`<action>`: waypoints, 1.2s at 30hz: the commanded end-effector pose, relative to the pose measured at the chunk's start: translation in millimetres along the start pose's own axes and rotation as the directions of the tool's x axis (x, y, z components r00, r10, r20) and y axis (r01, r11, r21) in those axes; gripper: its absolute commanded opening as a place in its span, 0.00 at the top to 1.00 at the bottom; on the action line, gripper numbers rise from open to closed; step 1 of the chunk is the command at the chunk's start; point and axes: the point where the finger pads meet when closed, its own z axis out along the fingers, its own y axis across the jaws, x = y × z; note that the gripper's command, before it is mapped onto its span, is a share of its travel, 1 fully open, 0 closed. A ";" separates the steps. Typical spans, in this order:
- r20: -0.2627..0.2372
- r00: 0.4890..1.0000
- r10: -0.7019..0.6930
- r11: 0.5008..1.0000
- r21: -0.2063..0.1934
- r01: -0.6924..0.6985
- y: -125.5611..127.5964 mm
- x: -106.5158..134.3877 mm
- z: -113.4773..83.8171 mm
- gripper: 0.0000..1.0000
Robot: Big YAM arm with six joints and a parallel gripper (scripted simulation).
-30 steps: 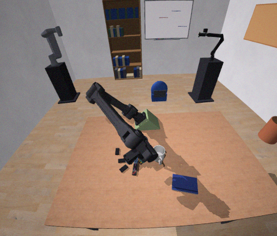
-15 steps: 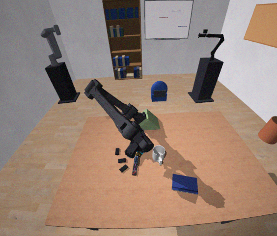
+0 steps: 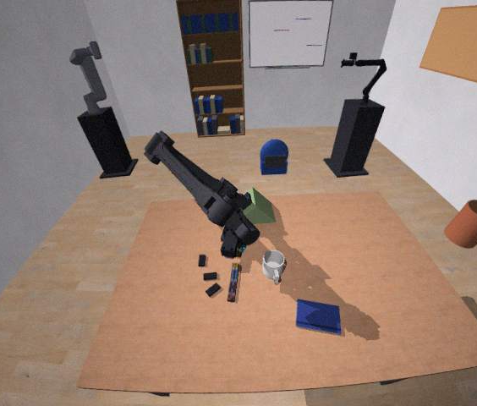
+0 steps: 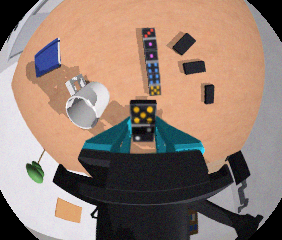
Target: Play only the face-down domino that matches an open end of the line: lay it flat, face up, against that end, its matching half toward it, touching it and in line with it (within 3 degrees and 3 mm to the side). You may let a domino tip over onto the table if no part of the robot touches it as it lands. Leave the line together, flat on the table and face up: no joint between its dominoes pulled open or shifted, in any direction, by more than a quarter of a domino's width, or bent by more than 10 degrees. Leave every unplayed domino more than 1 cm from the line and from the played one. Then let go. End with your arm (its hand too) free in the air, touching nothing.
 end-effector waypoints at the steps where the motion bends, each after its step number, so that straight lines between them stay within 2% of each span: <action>1: 0.027 0.997 -0.071 0.997 -0.012 0.072 -6.1 17.1 -5.8 0.78; 6: 0.047 0.982 -0.183 0.983 -0.015 0.184 -17.7 45.2 -6.4 0.78; 13: 0.047 0.982 -0.183 0.983 -0.015 0.184 -17.7 45.2 -6.4 0.78; 14: 0.022 0.989 -0.147 0.989 -0.002 0.147 -23.1 49.6 3.9 0.78; 23: 0.045 0.985 -0.168 0.986 0.002 0.168 -24.8 59.8 2.8 0.78; 30: 0.045 0.985 -0.168 0.986 0.002 0.168 -24.8 59.8 2.8 0.78; 31: 0.010 0.986 -0.167 0.986 0.015 0.167 -28.3 62.3 12.5 0.78; 36: 0.037 0.988 -0.150 0.989 0.011 0.149 -26.8 61.0 7.8 0.78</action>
